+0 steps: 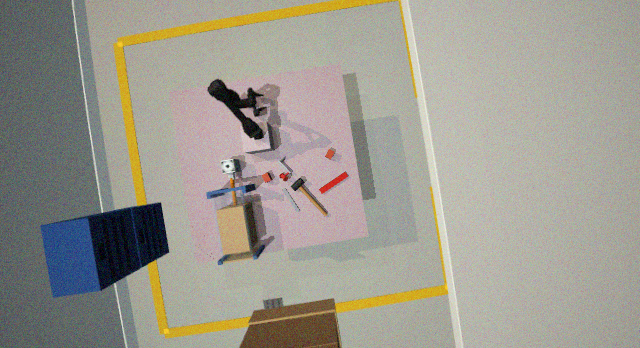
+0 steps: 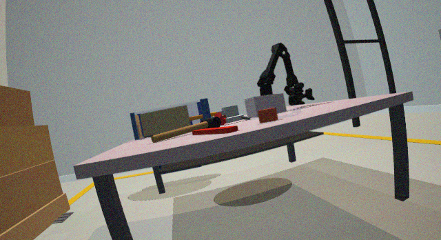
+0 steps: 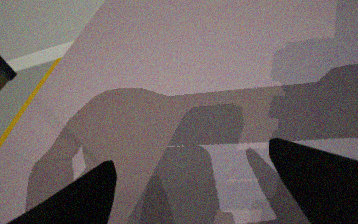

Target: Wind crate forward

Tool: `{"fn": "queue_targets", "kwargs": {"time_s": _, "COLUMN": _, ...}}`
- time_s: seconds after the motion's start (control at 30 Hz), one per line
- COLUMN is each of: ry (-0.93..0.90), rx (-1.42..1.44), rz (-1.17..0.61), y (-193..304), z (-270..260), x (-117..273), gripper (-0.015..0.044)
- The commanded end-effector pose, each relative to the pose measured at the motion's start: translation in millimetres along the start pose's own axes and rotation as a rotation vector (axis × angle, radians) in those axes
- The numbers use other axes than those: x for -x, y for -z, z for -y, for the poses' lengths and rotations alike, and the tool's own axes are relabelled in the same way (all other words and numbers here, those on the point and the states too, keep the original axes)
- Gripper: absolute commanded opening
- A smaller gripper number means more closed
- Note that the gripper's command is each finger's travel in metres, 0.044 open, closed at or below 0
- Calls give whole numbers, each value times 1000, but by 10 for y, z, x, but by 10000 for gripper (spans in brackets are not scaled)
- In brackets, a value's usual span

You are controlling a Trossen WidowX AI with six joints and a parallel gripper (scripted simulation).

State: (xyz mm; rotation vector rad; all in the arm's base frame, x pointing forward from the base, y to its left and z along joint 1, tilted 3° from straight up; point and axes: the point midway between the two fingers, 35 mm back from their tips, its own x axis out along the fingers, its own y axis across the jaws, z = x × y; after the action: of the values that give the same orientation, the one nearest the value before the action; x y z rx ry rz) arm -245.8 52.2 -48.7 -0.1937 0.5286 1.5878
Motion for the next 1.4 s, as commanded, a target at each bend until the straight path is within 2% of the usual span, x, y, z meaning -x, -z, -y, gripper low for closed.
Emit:
{"fn": "queue_targets", "kwargs": {"time_s": 0.0, "ry": -2, "rx": 1, "rz": -2, "y": 4, "z": -3, "x": 8, "gripper": 426}}
{"fn": "queue_targets", "kwargs": {"time_s": 0.13, "ry": -58, "rx": 28, "rz": -46, "y": 100, "z": -65, "x": 199, "gripper": 440}}
{"fn": "queue_targets", "kwargs": {"time_s": 0.3, "ry": -196, "rx": 106, "rz": -159, "y": 329, "z": -145, "x": 706, "gripper": 440}}
{"fn": "queue_targets", "kwargs": {"time_s": 0.7, "ry": -484, "rx": 277, "rz": -348, "y": 700, "z": 187, "x": 1756, "gripper": 440}}
{"fn": "queue_targets", "kwargs": {"time_s": 1.37, "ry": -792, "rx": 523, "rz": -557, "y": 849, "z": 1095, "x": 2748, "gripper": 440}}
